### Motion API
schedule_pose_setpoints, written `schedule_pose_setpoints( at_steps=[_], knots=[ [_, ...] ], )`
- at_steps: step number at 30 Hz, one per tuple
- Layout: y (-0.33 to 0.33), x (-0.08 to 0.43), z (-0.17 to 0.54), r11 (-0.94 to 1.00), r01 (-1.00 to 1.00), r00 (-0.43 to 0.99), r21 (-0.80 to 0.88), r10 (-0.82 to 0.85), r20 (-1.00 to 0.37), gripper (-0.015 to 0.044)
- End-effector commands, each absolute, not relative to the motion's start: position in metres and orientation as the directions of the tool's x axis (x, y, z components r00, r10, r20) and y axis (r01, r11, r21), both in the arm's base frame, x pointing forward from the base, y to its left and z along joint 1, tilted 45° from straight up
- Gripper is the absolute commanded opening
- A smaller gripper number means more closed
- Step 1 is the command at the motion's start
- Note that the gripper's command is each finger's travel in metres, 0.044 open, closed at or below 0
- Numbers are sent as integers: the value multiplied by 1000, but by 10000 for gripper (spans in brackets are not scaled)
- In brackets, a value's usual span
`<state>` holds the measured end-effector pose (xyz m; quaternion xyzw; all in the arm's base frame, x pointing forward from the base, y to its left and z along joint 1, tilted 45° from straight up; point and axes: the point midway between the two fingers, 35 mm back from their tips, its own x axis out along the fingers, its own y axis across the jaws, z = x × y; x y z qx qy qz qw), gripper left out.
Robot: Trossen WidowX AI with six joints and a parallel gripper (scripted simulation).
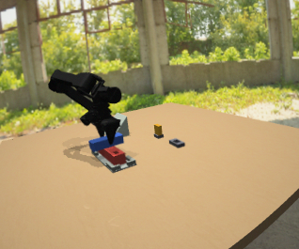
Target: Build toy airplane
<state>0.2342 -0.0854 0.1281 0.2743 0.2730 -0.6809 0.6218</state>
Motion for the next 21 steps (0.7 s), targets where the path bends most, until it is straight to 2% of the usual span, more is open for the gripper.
schedule_pose_setpoints(
  at_steps=[1,8,16,21],
  knots=[
    [-85,234,128,-79,996,-77,-30,-697,-713,440],
    [-27,237,187,48,999,24,-11,-678,-735,440],
    [-24,242,188,59,998,21,-26,-679,-734,440],
    [-26,241,187,341,892,15,-297,-678,-735,440]
  ],
)
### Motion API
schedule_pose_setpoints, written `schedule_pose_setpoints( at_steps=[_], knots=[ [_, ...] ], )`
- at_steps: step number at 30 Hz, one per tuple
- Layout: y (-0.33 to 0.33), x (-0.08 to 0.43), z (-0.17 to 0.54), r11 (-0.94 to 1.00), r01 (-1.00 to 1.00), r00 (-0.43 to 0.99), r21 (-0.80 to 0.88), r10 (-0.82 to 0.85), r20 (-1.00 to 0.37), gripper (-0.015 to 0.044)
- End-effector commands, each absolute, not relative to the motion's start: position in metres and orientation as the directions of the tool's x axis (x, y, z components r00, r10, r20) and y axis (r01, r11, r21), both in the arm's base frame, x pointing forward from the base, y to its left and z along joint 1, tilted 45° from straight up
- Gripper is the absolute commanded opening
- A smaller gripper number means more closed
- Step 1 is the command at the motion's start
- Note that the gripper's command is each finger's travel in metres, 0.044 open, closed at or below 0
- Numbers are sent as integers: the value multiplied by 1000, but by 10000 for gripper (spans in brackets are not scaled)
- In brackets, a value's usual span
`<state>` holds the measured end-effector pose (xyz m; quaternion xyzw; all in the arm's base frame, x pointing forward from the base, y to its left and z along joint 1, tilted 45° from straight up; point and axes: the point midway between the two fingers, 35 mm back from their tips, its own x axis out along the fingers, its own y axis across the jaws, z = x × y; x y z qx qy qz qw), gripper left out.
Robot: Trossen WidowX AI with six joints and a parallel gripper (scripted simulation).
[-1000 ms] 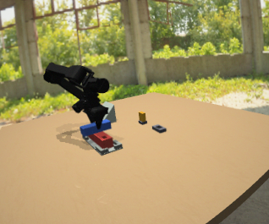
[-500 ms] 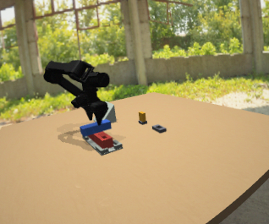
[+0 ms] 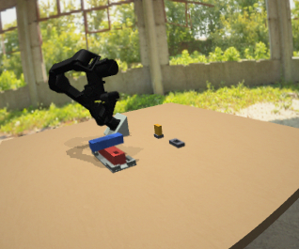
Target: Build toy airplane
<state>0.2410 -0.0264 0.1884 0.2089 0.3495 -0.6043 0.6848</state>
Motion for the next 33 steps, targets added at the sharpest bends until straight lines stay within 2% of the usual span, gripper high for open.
schedule_pose_setpoints(
  at_steps=[1,6,10,29,33],
  knots=[
    [-26,241,187,401,845,13,-354,-678,-735,440],
    [-28,241,187,637,506,6,-582,-677,-736,440],
    [-29,241,186,720,215,1,-660,-676,-737,440],
    [-29,241,186,722,200,1,-662,-676,-737,440],
    [6,254,159,739,185,-4,-648,-659,-752,440]
  ],
)
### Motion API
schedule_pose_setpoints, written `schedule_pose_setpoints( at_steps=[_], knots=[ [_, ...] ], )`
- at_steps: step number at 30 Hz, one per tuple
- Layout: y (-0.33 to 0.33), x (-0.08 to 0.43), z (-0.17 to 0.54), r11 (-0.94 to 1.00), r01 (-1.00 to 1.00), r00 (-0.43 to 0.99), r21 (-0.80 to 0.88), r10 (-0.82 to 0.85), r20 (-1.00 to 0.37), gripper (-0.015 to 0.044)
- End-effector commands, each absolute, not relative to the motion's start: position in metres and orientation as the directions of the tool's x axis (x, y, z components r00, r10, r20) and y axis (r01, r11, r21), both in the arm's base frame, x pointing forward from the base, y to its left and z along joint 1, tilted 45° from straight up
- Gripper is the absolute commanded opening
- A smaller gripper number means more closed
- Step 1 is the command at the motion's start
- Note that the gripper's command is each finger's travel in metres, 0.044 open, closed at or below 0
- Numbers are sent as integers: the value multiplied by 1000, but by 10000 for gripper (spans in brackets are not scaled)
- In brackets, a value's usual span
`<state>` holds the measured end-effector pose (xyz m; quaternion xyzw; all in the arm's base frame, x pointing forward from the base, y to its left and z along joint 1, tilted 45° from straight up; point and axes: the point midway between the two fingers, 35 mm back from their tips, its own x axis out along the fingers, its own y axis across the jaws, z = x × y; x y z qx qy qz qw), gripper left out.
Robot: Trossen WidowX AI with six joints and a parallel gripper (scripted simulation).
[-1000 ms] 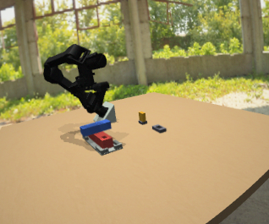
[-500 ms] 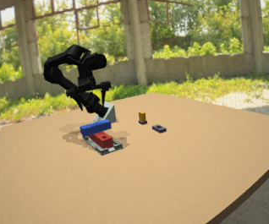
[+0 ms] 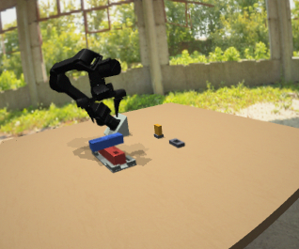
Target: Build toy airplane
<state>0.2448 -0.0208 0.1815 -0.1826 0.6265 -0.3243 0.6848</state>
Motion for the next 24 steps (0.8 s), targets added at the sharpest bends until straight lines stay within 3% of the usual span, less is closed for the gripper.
schedule_pose_setpoints(
  at_steps=[1,7,14,24],
  knots=[
    [21,258,147,743,180,-8,-644,-654,-756,440],
    [98,254,80,747,157,-37,-646,-649,-760,440],
    [164,214,4,712,149,-66,-686,-685,-726,440],
    [148,209,-23,708,150,-67,-690,-689,-721,440]
  ],
)
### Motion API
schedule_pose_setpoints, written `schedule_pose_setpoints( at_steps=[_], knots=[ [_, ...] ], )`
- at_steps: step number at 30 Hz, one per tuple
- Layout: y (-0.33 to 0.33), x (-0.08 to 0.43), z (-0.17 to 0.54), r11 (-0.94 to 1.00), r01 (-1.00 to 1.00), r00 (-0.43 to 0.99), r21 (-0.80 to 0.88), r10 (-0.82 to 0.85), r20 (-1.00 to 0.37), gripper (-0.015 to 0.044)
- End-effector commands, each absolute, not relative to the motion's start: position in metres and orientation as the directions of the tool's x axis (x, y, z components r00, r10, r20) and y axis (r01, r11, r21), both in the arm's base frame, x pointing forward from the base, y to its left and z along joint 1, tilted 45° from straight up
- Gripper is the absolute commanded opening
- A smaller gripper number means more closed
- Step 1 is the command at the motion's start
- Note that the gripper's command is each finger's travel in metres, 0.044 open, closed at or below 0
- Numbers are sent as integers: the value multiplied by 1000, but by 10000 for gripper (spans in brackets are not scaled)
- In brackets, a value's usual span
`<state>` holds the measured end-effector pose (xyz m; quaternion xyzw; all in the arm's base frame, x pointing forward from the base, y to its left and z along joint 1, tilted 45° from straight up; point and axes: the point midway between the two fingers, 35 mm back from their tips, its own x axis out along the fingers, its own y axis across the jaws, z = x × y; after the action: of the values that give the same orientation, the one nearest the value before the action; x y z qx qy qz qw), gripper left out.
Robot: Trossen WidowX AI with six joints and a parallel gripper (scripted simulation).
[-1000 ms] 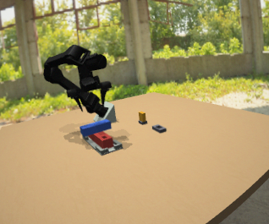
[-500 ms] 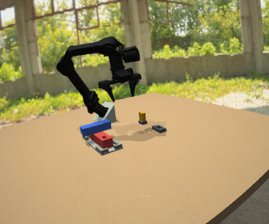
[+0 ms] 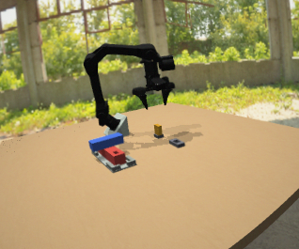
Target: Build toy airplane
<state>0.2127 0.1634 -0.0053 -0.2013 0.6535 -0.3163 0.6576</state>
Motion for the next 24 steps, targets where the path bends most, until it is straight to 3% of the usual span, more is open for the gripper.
schedule_pose_setpoints(
  at_steps=[1,24],
  knots=[
    [140,208,-32,708,150,-67,-690,-689,-721,440],
    [108,205,-64,707,150,-66,-691,-690,-721,440]
  ],
)
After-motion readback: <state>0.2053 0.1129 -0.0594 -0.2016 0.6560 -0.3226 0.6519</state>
